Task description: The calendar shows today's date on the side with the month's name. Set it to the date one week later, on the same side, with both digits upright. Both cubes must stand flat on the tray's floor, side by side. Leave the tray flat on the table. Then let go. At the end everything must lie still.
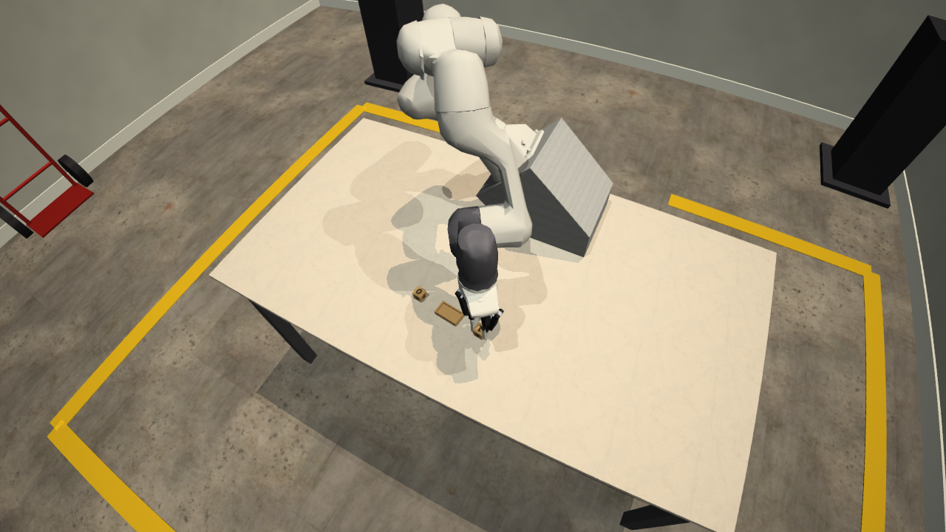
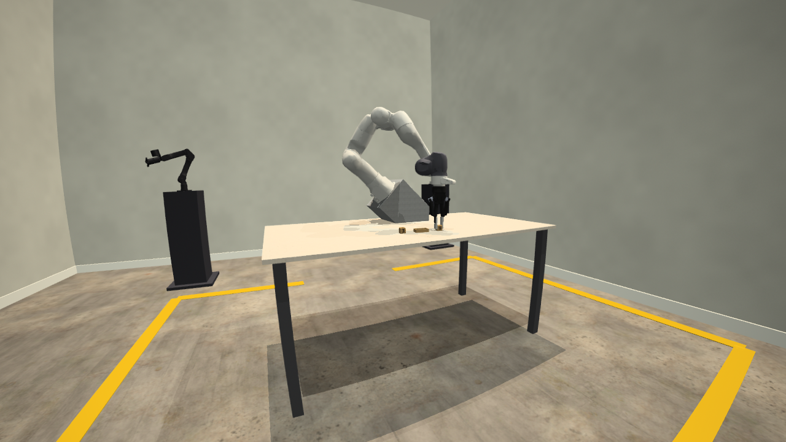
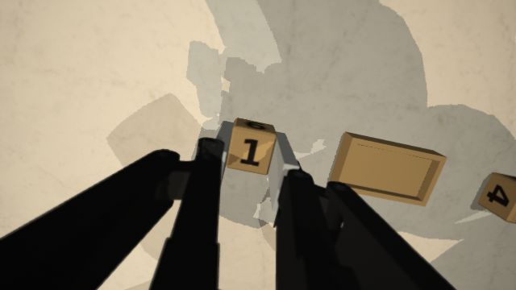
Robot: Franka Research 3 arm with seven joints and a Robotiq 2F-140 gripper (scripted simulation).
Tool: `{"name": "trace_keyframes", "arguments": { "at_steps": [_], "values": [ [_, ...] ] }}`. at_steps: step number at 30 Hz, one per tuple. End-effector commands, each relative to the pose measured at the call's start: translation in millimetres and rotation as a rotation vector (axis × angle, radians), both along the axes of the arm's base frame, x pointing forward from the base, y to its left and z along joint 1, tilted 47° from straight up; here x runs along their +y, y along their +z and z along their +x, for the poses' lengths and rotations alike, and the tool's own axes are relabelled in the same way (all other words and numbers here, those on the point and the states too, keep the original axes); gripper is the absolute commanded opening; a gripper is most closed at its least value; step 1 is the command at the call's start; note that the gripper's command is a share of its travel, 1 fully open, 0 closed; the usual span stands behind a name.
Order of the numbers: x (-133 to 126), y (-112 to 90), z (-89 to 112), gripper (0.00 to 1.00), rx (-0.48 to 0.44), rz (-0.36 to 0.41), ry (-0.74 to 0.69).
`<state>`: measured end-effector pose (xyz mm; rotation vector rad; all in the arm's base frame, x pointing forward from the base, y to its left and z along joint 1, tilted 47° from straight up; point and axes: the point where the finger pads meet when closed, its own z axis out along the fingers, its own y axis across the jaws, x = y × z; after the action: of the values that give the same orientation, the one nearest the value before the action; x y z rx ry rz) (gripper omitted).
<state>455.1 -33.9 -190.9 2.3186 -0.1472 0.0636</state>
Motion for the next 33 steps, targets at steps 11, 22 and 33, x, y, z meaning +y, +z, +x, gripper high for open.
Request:
{"name": "trace_keyframes", "arguments": {
  "at_steps": [11,22,33],
  "values": [
    [0.3,-1.0,0.2,0.16,0.004,0.001,0.007],
    [0.3,-1.0,0.2,0.23,0.004,0.001,0.007],
    [0.3,-1.0,0.2,0.28,0.004,0.001,0.007]
  ]
}}
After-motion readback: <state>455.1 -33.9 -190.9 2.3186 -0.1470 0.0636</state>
